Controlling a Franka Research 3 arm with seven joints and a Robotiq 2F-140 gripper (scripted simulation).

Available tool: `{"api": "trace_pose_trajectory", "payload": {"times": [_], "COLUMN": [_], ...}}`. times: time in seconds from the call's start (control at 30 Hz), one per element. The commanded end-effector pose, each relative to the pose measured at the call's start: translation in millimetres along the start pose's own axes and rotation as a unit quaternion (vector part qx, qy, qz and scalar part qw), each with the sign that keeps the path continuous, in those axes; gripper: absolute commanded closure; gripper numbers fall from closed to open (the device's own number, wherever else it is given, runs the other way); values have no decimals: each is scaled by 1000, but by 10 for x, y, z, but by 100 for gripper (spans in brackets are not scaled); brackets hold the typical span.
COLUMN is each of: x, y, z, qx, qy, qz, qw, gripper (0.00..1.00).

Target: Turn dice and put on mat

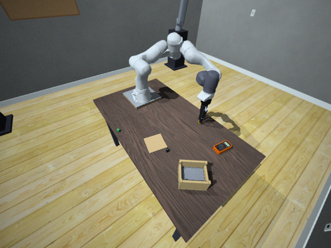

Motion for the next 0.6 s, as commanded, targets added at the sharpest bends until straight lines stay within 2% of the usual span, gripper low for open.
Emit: {"api": "trace_pose_trajectory", "payload": {"times": [0.0,0.57], "x": [59,234], "y": [12,12], "z": [-17,-17], "qx": [-2,-2], "qy": [1,1], "qz": [0,0], "qw": [1000,1000], "gripper": [71,71]}}
Point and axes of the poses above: the point where the finger pads meet when closed, its own x axis out along the fingers, its own z axis across the jaws, y = z × x, the point moved 7 cm from there along -x, back along the fingers, and after that the axes turned 7 degrees about x, right-handed, at the moved point
